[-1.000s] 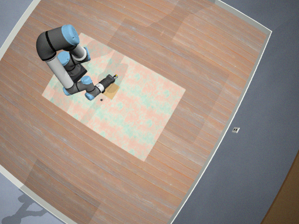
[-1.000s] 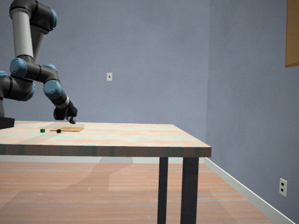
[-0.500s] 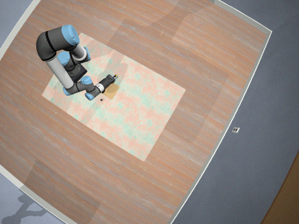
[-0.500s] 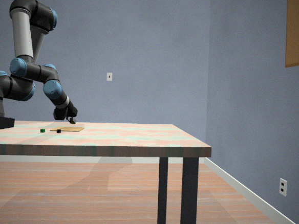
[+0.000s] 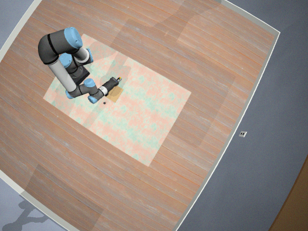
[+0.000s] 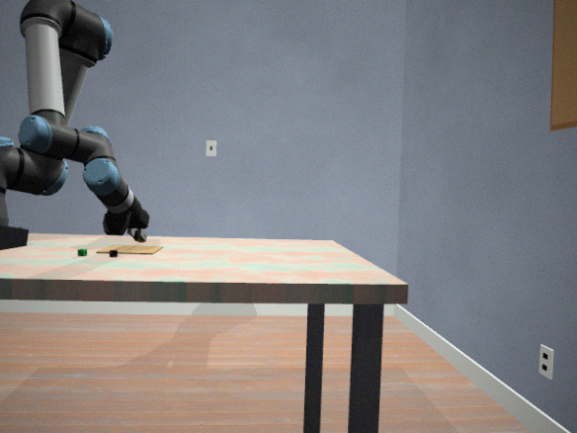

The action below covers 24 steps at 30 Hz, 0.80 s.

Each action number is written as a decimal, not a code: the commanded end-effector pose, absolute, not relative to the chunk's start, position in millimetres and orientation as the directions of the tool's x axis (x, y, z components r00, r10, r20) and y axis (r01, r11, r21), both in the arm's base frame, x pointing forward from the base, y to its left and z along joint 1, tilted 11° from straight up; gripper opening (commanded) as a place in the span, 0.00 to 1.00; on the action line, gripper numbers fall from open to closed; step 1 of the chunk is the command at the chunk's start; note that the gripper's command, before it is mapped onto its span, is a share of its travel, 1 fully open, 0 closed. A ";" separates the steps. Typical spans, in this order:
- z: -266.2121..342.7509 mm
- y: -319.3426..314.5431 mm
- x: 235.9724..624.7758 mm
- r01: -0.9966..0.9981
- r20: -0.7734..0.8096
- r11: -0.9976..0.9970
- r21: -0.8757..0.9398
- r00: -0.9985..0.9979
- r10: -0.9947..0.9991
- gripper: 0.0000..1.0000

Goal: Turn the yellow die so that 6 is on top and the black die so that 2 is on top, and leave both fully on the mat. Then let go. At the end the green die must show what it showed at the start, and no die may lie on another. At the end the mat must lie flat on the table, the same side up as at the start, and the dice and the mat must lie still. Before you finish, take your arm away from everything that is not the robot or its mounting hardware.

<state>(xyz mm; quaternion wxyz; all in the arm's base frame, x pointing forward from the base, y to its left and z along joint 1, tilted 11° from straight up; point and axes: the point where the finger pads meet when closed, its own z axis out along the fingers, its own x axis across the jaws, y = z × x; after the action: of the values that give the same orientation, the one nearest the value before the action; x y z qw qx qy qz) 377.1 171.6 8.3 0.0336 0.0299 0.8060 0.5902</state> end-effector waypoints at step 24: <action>6.0 173.2 376.0 0.011 -0.016 0.300 0.954 -0.996 0.088 0.34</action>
<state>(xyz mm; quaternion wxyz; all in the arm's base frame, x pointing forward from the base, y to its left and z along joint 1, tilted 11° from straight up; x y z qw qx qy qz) 377.4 171.7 6.6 0.0341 0.0296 0.8062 0.5899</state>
